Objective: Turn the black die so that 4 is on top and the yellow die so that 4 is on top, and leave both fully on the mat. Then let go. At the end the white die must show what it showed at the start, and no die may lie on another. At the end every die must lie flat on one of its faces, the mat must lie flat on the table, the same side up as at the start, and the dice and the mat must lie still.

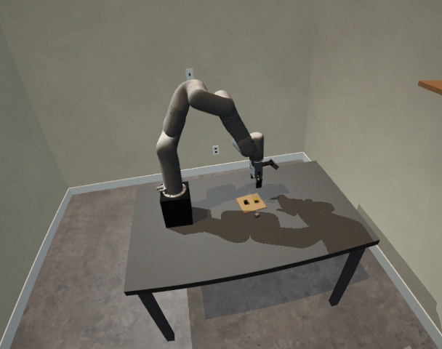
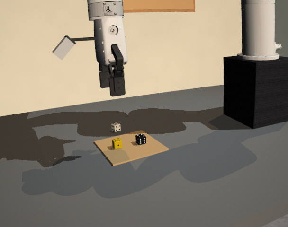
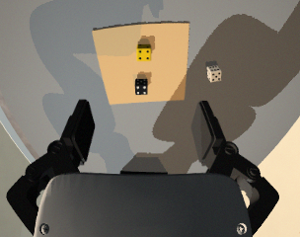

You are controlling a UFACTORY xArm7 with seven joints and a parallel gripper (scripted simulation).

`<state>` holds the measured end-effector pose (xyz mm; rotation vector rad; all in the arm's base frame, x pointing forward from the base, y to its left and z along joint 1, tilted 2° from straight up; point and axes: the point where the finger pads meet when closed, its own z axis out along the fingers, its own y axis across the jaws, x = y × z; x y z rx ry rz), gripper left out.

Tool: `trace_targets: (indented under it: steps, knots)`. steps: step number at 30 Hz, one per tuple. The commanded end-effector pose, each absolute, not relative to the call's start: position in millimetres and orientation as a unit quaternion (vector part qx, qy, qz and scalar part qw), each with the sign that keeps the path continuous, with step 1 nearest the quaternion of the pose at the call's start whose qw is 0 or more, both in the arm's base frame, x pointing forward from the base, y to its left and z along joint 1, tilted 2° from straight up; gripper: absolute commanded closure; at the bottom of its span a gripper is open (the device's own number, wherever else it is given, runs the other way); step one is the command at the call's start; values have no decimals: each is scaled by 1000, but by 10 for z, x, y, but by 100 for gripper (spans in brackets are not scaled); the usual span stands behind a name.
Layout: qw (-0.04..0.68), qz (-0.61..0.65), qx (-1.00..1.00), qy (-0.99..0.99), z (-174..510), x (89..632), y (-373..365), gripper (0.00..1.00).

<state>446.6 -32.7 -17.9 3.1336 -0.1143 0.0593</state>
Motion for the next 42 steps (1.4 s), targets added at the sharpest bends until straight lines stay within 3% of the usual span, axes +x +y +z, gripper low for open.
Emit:
trace_targets:
  steps: [1,42]
  knots:
    - [2,20,999,-36,23,4468,-327,0]
    - [2,20,999,-36,282,4458,-326,0]
